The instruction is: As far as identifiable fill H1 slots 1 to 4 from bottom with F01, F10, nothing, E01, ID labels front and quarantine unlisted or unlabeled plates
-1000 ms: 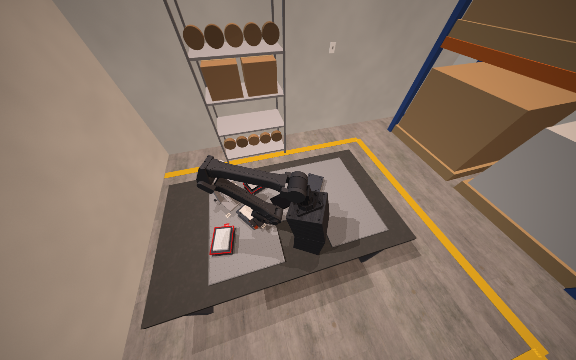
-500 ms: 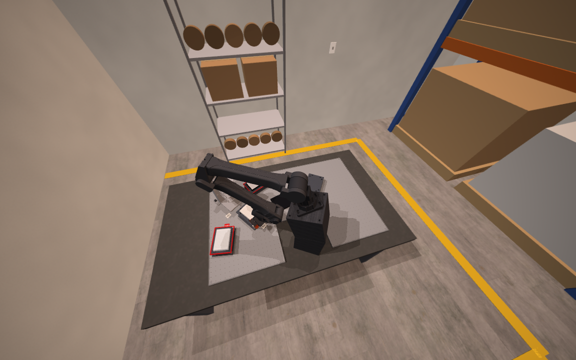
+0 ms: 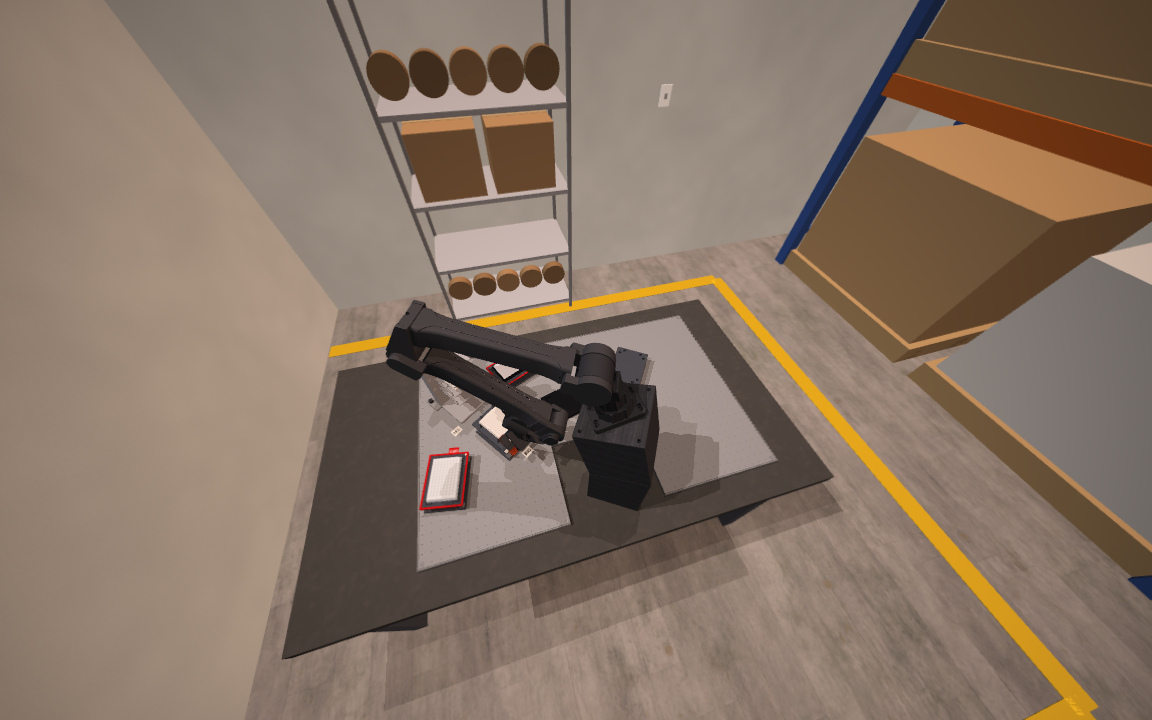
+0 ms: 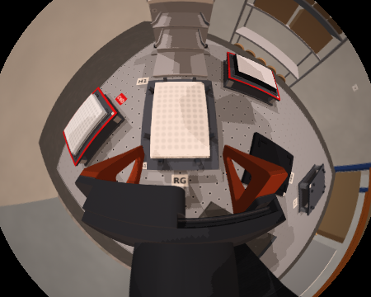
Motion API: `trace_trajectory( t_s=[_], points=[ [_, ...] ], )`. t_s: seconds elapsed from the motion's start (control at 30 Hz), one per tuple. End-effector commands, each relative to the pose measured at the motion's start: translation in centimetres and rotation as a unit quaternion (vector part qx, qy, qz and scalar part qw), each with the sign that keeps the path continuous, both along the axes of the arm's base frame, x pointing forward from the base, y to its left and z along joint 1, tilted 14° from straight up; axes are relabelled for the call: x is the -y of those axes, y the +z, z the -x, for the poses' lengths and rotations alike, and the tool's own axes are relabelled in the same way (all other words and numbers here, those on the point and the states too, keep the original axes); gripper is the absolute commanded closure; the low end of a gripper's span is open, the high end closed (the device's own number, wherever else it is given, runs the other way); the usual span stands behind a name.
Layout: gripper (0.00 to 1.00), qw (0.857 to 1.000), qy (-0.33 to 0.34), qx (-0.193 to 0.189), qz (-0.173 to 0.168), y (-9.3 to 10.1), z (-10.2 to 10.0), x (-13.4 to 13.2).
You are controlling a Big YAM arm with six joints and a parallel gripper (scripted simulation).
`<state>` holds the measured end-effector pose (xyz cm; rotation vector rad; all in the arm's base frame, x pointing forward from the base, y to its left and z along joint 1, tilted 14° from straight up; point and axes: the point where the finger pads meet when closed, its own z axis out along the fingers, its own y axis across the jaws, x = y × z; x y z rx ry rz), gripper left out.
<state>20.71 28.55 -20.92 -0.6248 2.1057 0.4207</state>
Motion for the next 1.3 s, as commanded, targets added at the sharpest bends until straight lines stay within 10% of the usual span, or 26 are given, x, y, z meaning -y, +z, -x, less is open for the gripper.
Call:
trace_trajectory(
  t_s=[0.0, 1.27],
  points=[
    [0.0, 1.0, 0.002, -0.006, 0.003, 1.4, 0.9, 0.7],
    [0.0, 1.0, 0.003, 0.003, -0.016, 8.4, 1.8, 1.9]
  ],
)
